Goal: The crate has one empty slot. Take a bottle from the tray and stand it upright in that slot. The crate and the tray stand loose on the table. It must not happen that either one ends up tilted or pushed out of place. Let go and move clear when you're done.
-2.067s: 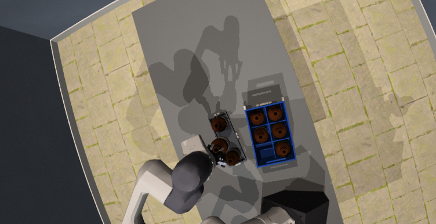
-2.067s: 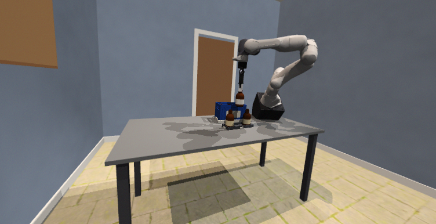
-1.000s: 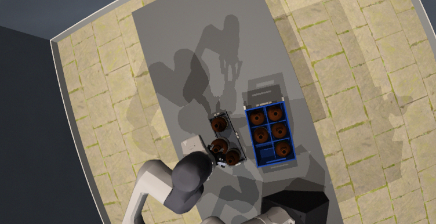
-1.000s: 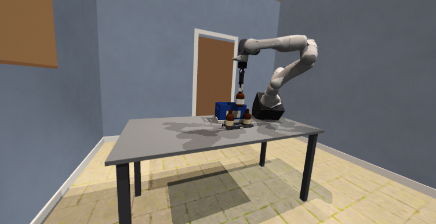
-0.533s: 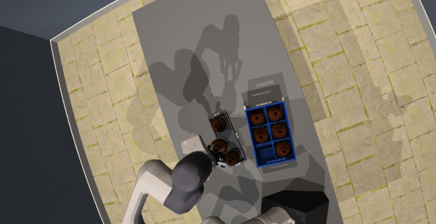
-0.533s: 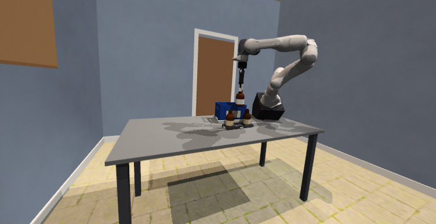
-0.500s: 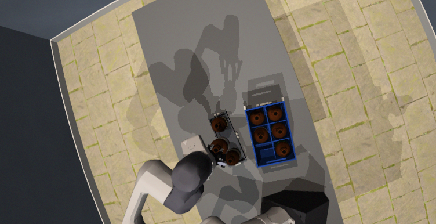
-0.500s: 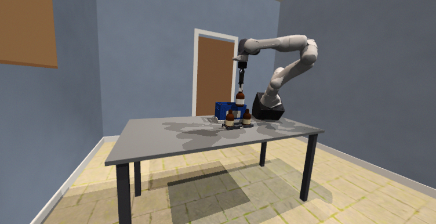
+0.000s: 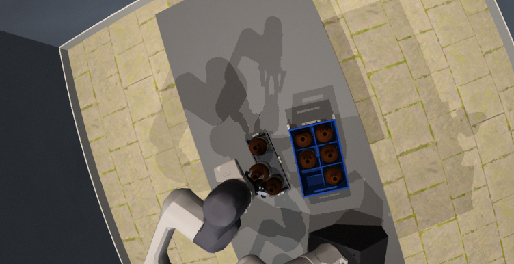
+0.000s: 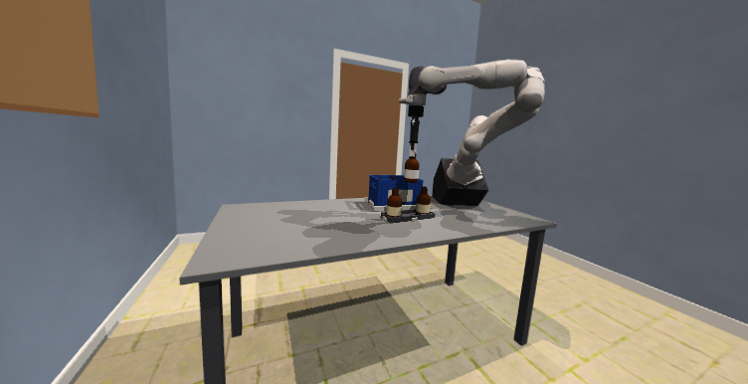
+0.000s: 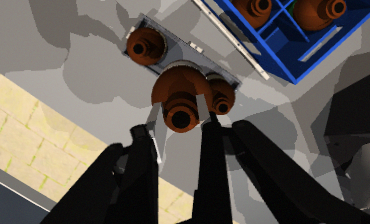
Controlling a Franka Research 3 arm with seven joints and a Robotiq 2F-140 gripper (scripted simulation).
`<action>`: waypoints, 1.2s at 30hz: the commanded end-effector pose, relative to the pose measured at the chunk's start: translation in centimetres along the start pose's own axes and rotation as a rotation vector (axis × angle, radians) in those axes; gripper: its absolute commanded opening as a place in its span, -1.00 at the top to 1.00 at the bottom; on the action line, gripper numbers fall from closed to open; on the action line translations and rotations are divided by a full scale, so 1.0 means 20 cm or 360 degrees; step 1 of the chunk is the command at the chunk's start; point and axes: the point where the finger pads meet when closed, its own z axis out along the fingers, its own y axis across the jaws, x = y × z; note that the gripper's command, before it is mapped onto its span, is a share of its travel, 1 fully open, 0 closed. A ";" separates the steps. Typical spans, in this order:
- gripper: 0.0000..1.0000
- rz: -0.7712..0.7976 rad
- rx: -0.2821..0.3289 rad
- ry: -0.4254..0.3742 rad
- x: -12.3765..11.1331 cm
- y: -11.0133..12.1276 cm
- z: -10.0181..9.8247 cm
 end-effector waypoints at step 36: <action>1.00 0.0001 0.0000 0.0005 0.04 0.31 -0.01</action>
